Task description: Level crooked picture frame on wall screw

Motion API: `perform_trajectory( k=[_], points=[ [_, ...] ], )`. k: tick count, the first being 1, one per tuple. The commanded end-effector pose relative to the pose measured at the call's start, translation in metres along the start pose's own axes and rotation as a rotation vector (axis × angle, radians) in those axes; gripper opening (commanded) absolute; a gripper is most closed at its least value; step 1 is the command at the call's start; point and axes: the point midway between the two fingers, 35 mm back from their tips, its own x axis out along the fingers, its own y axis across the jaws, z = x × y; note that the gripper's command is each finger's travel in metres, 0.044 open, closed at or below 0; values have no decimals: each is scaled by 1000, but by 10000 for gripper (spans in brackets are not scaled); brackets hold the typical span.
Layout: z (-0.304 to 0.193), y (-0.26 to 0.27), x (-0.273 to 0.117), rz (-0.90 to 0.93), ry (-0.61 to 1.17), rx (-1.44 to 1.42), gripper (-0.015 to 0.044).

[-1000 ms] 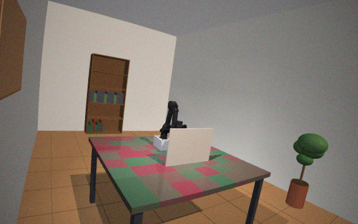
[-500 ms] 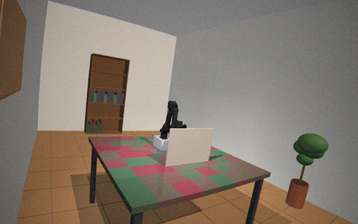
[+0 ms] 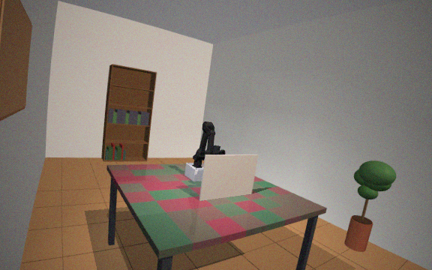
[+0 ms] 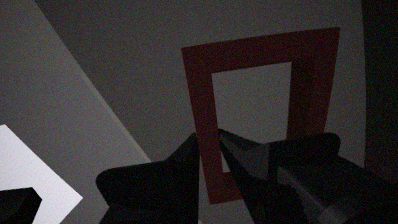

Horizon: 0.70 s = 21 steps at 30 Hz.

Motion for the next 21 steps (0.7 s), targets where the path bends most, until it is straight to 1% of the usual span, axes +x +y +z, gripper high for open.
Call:
perform_trajectory(
  k=[1, 21],
  points=[
    [-2, 5, 1, 19, 6, 1, 0],
    [-3, 7, 1, 19, 6, 1, 0]
  ],
)
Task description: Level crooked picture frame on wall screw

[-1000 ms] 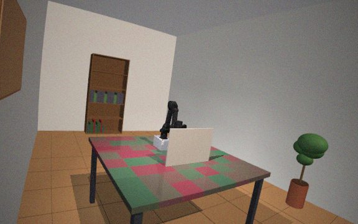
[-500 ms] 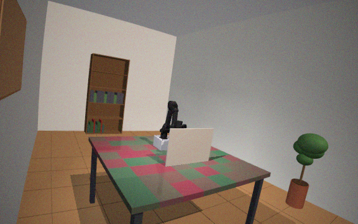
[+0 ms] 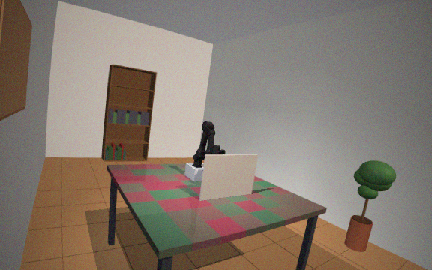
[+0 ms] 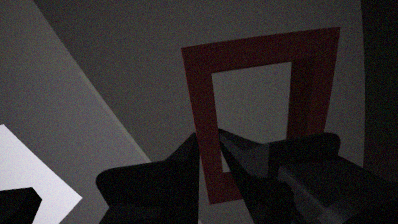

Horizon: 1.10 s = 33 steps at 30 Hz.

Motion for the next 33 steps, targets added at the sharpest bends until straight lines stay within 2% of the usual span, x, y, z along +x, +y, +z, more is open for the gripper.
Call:
perform_trajectory(
  k=[1, 33],
  points=[
    [-2, 7, 1, 23, 3, 1, 0],
    [-8, 7, 1, 23, 3, 2, 0]
  ],
)
